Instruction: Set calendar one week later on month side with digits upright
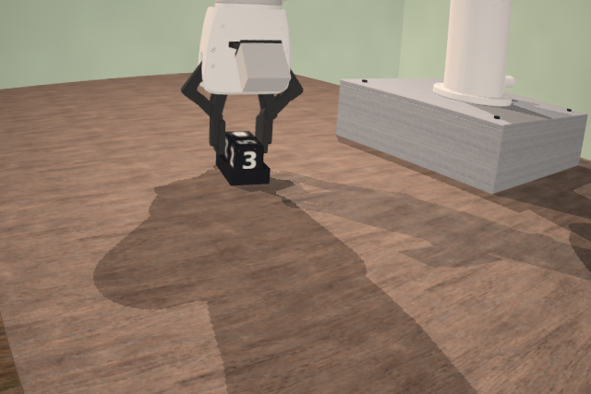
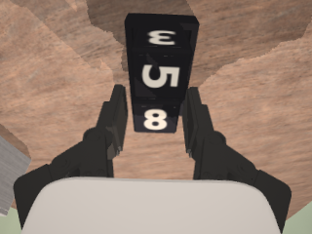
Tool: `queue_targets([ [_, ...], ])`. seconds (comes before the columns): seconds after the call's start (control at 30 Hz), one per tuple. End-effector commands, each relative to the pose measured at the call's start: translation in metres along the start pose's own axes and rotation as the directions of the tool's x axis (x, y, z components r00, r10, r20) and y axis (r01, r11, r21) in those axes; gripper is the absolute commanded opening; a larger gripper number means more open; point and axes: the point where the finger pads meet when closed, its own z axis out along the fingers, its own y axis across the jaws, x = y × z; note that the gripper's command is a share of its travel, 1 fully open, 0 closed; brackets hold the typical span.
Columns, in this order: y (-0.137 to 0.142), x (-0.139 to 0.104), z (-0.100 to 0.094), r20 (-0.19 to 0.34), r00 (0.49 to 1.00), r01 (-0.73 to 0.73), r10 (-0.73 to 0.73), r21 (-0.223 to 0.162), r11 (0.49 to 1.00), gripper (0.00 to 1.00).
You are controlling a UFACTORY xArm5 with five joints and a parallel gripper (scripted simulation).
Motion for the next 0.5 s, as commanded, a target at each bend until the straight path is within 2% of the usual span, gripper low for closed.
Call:
queue_targets([
  [0.0,0.001,0.000,-0.004,0.000,1.000,0.000,0.000,-0.003,1.000,0.49],
  [0.2,0.001,0.000,-0.023,0.000,1.000,0.000,0.000,-0.003,1.000,0.49],
  [0.27,0.001,0.000,-0.023,0.000,1.000,0.000,0.000,-0.003,1.000,0.49],
  [0.47,0.001,0.000,-0.055,0.000,1.000,0.000,0.000,-0.003,1.000,0.49],
])
